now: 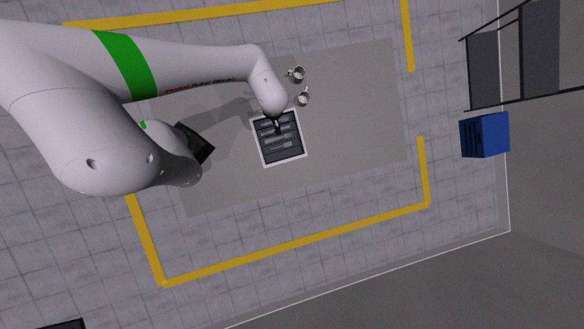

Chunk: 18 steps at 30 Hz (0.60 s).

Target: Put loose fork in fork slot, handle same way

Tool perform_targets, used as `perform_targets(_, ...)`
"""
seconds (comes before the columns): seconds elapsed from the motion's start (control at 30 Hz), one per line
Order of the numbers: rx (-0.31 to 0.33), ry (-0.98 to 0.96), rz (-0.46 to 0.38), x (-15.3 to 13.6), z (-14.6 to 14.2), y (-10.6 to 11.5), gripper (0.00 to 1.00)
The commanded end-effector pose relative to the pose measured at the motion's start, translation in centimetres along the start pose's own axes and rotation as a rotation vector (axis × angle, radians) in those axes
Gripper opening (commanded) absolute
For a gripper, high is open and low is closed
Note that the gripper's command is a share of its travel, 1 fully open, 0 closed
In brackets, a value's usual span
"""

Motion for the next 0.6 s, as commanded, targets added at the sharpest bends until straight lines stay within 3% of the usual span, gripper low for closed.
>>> perform_targets(0.0, 0.001, -0.048, 0.003, -0.2, -4.8, -1.5, 1.0)
perform_targets(0.03, 0.008, -0.066, 0.001, -0.5, -6.7, -2.1, 1.0)
perform_targets(0.13, 0.008, -0.066, 0.001, -0.5, -6.7, -2.1, 1.0)
perform_targets(0.3, 0.025, -0.113, -0.006, -1.8, -11.4, -3.5, 1.0)
perform_targets(0.57, 0.026, -0.117, -0.007, -1.9, -11.8, -3.6, 1.0)
Point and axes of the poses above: the point where the finger pads meet when closed, its own y axis back along the fingers, its own z axis across the jaws, x = y × z, the point moved 10 cm from there along y, back along the fingers, and after that the axes turned 8 degrees about y, right-handed, at the moved point
